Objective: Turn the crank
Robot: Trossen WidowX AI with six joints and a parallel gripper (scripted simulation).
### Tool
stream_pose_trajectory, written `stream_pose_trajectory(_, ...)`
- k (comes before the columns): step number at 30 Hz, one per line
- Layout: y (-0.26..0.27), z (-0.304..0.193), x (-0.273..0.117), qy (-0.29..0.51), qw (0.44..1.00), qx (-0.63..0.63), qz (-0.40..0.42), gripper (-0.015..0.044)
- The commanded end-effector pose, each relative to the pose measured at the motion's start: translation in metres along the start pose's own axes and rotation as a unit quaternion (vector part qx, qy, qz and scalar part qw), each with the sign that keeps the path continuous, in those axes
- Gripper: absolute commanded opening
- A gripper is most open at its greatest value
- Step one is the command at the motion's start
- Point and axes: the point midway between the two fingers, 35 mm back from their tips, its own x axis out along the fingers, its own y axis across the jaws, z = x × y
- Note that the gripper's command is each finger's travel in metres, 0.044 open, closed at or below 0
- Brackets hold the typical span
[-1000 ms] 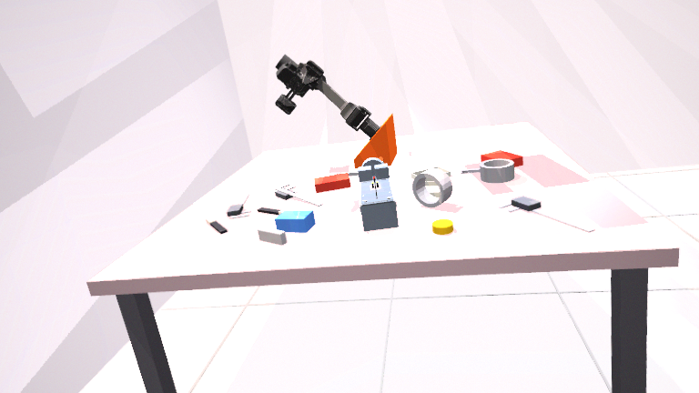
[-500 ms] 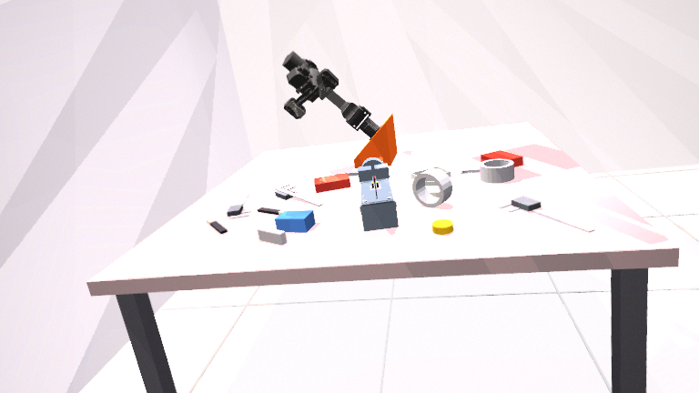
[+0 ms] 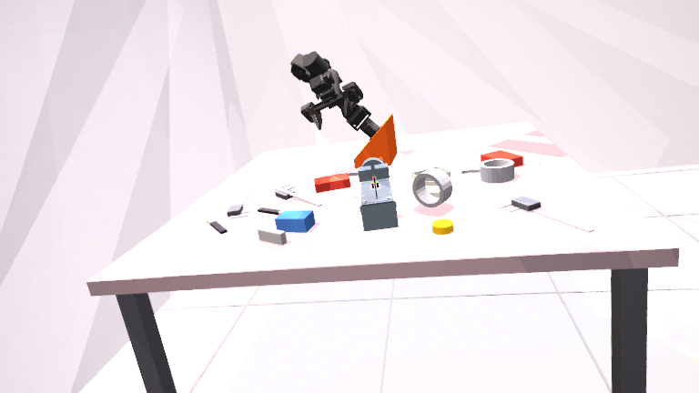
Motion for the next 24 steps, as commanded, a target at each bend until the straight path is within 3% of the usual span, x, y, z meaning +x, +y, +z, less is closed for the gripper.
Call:
stream_pose_trajectory(1, 0.015, -0.010, 0.015, 0.024, 0.999, -0.028, -0.015, 0.0440)
stream_pose_trajectory(15, 0.071, -0.053, 0.058, 0.094, 0.982, -0.143, -0.073, 0.0440)
stream_pose_trajectory(24, 0.061, -0.087, 0.088, 0.097, 0.981, -0.149, -0.077, 0.0440)
